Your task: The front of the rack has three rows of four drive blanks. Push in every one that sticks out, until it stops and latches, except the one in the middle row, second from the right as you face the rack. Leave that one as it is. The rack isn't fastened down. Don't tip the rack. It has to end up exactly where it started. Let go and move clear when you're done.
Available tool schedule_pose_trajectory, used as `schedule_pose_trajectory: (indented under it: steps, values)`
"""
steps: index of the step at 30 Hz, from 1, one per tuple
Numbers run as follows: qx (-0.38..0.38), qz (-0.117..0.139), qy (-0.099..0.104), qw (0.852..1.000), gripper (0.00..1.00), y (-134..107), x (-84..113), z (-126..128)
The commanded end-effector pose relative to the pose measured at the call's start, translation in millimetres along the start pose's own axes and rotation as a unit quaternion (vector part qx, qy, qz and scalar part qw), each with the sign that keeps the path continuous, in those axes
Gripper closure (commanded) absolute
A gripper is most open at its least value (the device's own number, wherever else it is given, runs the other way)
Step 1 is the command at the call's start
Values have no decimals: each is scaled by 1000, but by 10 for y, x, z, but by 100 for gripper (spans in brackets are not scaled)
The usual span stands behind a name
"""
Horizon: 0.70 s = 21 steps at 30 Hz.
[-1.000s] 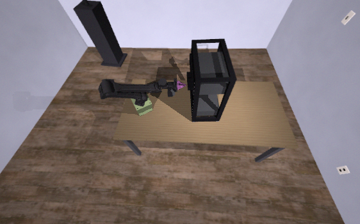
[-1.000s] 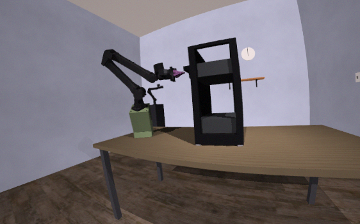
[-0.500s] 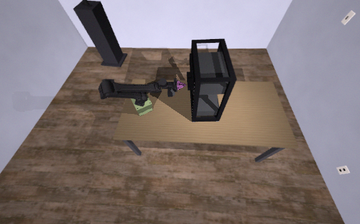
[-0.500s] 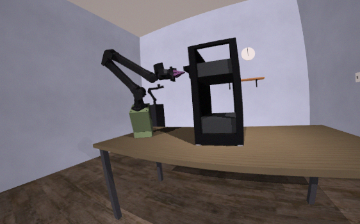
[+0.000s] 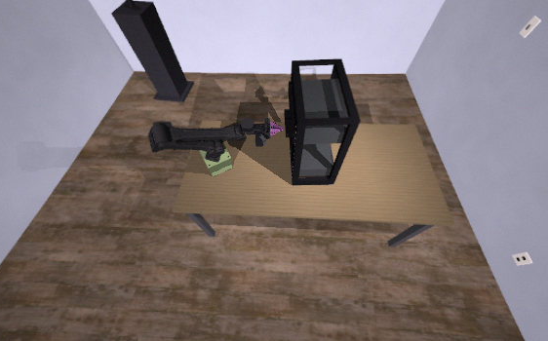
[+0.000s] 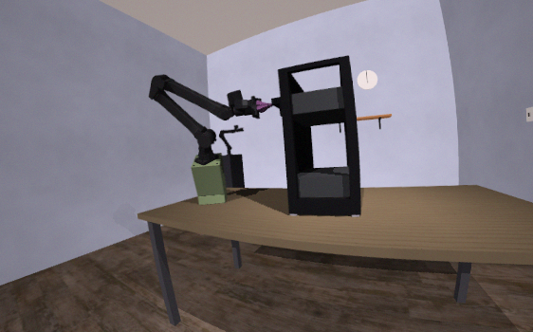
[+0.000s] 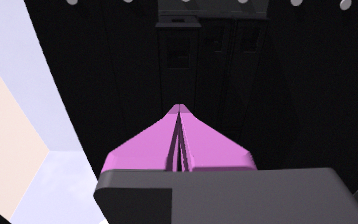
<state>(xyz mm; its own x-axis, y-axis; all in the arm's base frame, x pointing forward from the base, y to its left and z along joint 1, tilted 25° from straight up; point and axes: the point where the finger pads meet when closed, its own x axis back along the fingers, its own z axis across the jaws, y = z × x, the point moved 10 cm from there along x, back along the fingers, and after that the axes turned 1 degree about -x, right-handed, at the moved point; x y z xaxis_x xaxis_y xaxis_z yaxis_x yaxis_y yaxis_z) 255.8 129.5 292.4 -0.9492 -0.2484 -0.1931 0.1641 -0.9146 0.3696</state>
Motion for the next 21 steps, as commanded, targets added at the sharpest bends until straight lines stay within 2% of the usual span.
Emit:
schedule_pose_trajectory:
  steps: [1, 12, 21]
  values:
    - [-18, -12, 29, 999, 100, 55, -164, 262]
    - [-18, -15, 32, 999, 100, 71, -176, 267]
    - [-16, -18, 30, 999, 100, 101, -377, 250]
